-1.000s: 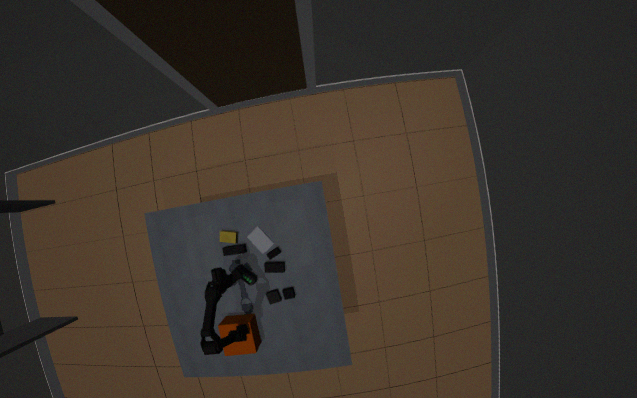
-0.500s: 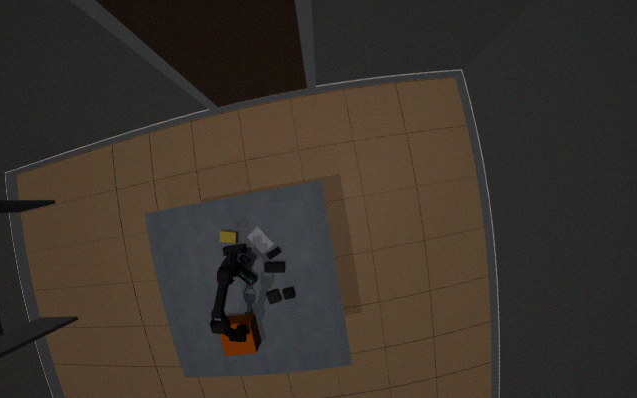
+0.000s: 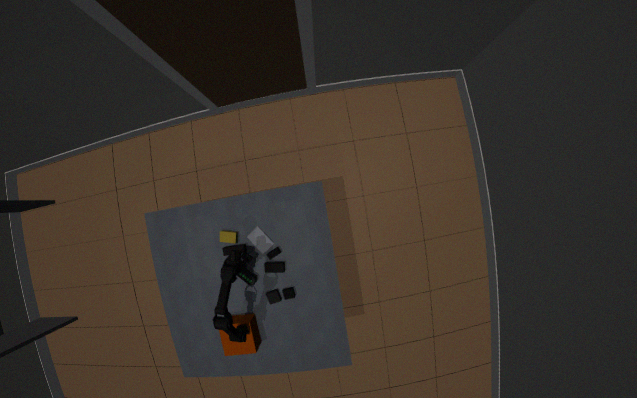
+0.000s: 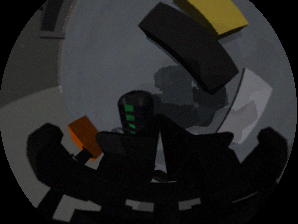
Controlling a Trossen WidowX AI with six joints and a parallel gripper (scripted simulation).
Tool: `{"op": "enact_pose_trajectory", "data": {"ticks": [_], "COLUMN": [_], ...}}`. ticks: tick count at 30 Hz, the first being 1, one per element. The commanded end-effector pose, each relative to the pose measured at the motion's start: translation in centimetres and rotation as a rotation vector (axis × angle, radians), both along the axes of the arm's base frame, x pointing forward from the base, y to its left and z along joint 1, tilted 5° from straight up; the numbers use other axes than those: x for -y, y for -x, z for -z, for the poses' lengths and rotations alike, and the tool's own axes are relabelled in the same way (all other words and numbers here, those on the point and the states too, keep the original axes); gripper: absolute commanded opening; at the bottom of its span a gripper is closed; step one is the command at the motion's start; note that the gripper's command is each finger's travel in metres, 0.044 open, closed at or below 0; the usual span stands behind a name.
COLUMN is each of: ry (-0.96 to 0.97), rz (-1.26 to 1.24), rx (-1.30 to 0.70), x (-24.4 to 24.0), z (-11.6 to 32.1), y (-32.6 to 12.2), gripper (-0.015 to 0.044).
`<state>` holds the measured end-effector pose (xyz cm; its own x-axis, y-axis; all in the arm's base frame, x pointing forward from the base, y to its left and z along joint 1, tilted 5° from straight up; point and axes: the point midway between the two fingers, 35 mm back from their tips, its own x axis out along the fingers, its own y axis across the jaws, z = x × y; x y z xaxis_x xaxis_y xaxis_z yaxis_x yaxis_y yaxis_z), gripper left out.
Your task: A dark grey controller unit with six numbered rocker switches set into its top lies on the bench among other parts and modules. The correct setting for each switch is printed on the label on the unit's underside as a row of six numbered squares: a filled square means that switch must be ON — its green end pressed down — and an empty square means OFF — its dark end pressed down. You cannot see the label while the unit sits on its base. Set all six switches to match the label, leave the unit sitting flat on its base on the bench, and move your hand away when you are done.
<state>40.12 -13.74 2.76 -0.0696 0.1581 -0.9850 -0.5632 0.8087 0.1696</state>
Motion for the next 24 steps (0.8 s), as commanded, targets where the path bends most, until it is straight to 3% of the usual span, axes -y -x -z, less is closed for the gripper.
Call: {"op": "enact_pose_trajectory", "data": {"ticks": [1,24], "ry": [-0.01,-0.01], "rz": [-0.004,-0.003], "rx": [-0.01,-0.01], "x": [0.0,0.2], "z": [1.2,4.9], "y": [0.0,-0.3], "gripper": [0.0,0.0]}}
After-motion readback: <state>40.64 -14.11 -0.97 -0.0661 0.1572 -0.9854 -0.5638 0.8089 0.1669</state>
